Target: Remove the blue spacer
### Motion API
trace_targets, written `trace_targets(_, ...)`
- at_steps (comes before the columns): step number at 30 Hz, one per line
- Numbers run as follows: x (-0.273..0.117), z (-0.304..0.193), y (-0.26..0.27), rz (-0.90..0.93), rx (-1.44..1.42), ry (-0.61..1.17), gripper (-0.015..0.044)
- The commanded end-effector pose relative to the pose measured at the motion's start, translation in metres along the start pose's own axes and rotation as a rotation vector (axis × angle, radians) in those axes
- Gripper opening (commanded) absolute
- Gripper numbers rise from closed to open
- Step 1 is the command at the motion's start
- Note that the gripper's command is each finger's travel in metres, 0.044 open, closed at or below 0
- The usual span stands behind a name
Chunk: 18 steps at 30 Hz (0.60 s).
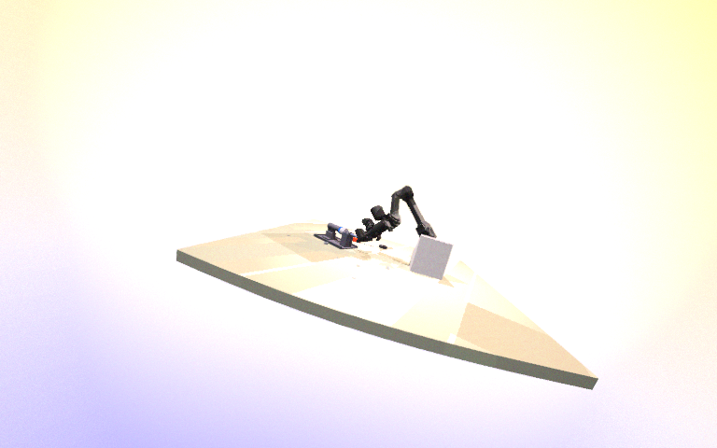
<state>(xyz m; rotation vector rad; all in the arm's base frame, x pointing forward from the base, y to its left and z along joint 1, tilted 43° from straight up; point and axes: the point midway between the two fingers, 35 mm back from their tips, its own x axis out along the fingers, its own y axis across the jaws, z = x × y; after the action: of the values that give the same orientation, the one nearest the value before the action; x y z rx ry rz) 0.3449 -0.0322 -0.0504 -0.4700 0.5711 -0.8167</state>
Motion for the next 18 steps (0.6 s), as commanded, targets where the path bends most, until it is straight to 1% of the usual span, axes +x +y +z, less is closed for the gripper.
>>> trace_targets(1, -0.0007, -0.0008, -0.0002, -0.002, 0.000, 0.000, 0.0000)
trace_targets(18, -0.0020, -0.0020, -0.0001, -0.002, 0.000, 0.000, 0.0000)
